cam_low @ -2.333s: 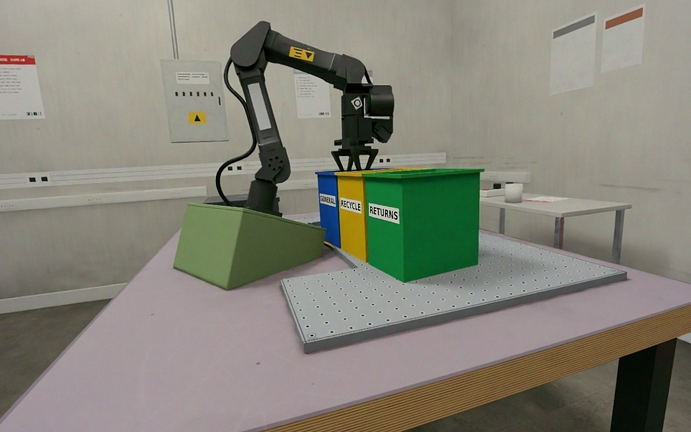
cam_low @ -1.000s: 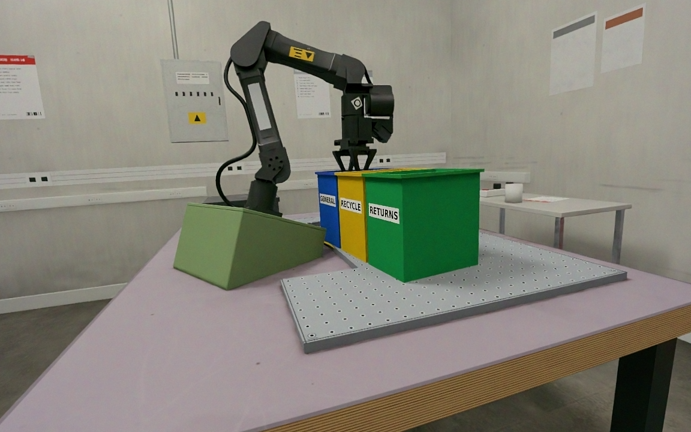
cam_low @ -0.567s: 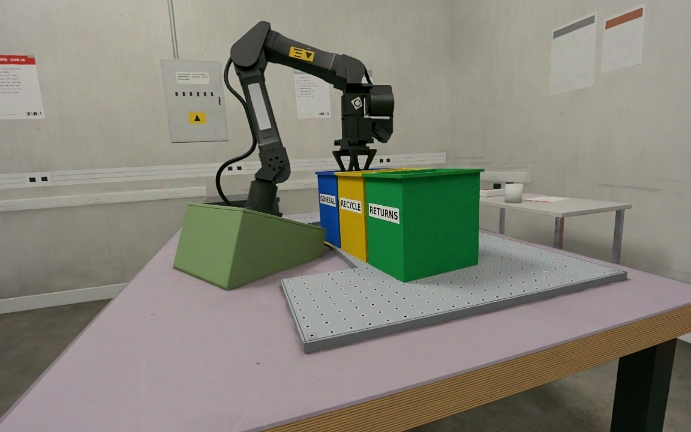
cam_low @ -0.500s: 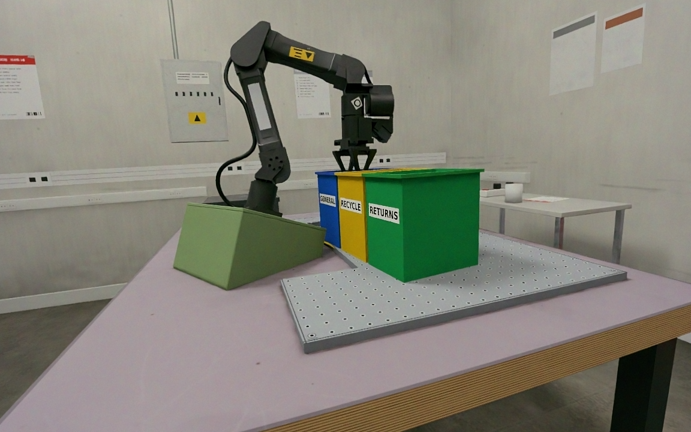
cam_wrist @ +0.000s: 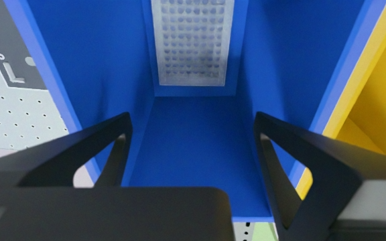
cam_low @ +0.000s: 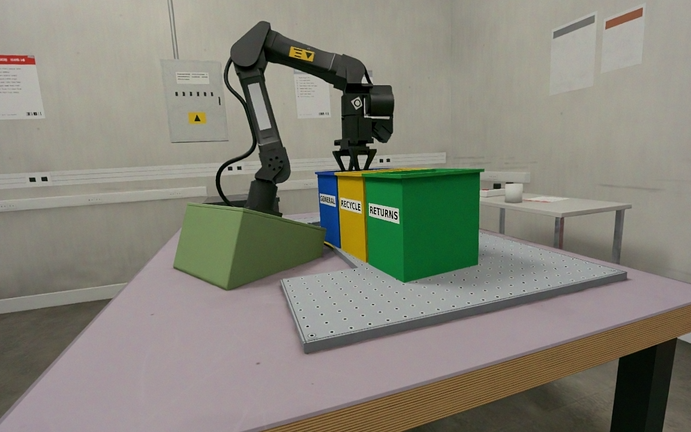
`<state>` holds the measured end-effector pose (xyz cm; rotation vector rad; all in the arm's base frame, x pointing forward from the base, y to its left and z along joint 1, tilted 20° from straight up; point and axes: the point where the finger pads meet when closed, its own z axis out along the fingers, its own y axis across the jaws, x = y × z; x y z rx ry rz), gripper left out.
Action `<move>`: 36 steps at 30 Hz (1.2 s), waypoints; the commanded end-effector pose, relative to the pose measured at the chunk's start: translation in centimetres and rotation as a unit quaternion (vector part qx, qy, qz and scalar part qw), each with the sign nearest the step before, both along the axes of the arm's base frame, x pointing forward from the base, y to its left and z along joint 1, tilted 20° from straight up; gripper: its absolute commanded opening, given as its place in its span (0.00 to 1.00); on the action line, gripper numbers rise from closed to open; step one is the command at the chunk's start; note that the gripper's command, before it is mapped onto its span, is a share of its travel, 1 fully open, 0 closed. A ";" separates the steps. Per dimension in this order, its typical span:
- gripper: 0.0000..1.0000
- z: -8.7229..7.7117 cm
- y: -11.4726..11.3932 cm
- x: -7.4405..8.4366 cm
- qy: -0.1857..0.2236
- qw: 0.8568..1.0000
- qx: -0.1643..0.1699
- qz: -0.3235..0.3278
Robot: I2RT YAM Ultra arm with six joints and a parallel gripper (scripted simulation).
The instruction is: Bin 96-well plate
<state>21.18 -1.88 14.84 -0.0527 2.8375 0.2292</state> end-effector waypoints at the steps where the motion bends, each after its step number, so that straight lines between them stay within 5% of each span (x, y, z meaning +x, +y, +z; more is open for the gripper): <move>1: 0.82 1.4 -0.4 1.2 -0.023 1.000 -0.008 -0.003; 10: 0.82 1.4 -0.4 1.2 -0.023 1.000 -0.008 -0.003; 36: 0.82 5.4 -0.9 -0.7 -0.026 1.000 -0.005 -0.002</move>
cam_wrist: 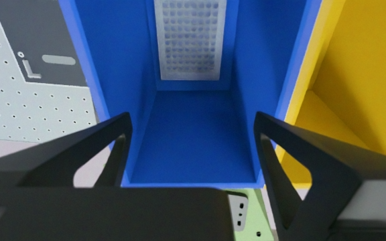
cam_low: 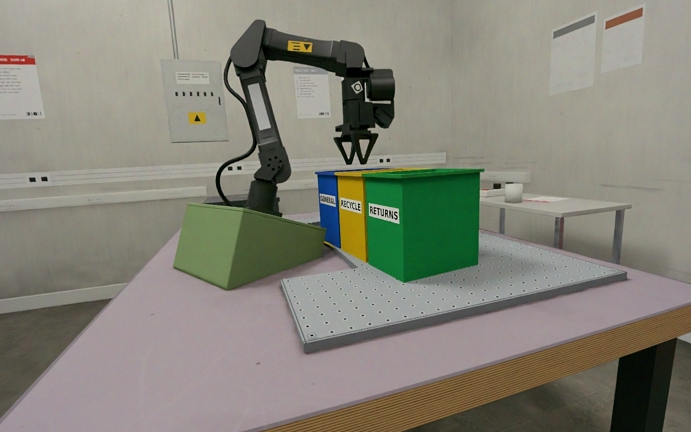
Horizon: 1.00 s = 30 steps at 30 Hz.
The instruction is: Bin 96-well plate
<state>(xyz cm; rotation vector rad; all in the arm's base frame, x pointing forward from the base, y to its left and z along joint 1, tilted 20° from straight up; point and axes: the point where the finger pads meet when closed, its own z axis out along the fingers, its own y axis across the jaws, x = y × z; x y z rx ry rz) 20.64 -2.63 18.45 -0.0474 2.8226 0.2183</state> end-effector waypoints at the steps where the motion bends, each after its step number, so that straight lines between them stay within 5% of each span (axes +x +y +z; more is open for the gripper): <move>1: 0.82 1.8 -0.2 -0.2 -0.018 1.000 -0.003 0.001; 30: 0.82 3.2 -0.5 -0.5 -0.012 1.000 -0.001 0.000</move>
